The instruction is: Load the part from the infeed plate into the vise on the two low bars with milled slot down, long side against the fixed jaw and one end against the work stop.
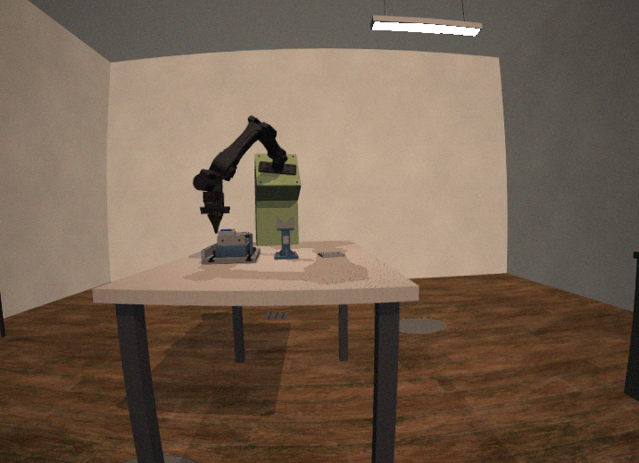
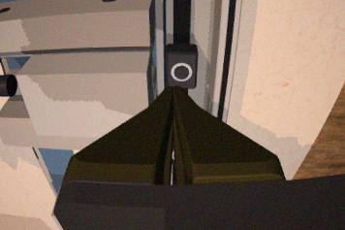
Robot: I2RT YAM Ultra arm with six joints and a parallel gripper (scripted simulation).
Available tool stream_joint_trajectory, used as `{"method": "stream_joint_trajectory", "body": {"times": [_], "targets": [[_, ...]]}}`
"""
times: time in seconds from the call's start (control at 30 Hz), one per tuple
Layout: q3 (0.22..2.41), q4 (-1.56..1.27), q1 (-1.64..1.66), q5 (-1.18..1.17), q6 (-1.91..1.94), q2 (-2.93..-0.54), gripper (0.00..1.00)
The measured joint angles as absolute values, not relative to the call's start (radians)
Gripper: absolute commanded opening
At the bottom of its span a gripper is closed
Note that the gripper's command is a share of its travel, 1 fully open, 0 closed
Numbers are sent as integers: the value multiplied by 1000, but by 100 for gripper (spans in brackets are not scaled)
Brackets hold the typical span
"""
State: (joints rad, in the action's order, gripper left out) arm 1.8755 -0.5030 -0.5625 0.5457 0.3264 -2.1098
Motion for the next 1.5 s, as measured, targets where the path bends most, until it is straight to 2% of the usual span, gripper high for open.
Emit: {"method": "stream_joint_trajectory", "body": {"times": [1.5], "targets": [[1839, -486, -546, 531, 314, -2084, 0]]}}
